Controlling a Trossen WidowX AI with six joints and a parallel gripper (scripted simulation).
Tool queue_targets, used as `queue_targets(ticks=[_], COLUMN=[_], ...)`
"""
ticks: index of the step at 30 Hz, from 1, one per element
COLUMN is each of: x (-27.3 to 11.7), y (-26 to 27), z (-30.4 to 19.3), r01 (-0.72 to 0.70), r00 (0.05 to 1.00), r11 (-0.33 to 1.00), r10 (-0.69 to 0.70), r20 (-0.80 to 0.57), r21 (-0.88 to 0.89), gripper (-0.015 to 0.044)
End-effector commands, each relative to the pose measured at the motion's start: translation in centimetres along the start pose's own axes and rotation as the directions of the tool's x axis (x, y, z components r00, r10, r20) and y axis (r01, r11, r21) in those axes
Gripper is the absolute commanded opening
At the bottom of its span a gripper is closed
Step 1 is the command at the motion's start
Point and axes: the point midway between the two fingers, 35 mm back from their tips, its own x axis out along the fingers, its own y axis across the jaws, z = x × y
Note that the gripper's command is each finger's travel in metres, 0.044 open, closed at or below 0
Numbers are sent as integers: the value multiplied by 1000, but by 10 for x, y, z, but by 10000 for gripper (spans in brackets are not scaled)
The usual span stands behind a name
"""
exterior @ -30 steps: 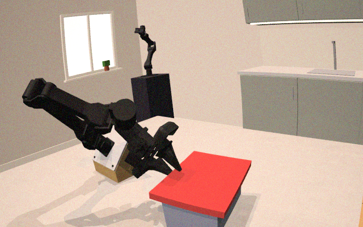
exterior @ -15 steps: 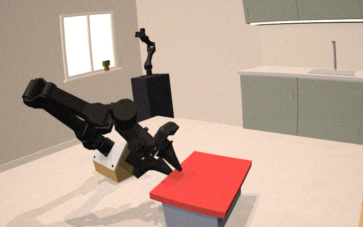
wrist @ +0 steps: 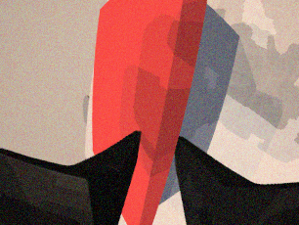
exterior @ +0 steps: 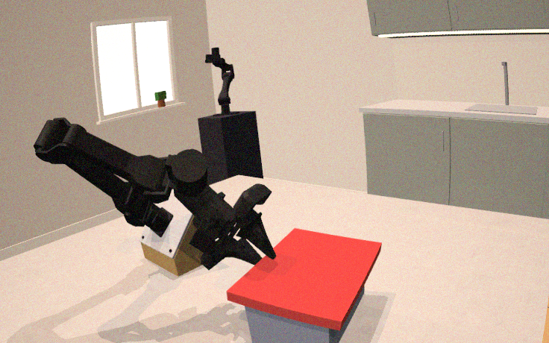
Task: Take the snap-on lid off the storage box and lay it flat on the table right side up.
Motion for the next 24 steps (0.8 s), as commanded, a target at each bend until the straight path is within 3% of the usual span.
queue_targets(ticks=[1, 24], x=[1, -11], y=[1, 15], z=[0, 0], r01=[-1, -7], r00=[1000, 1000], r11=[1000, 1000], r10=[1, 7], r20=[0, -2], r21=[-1, -2], gripper=[0, 0])
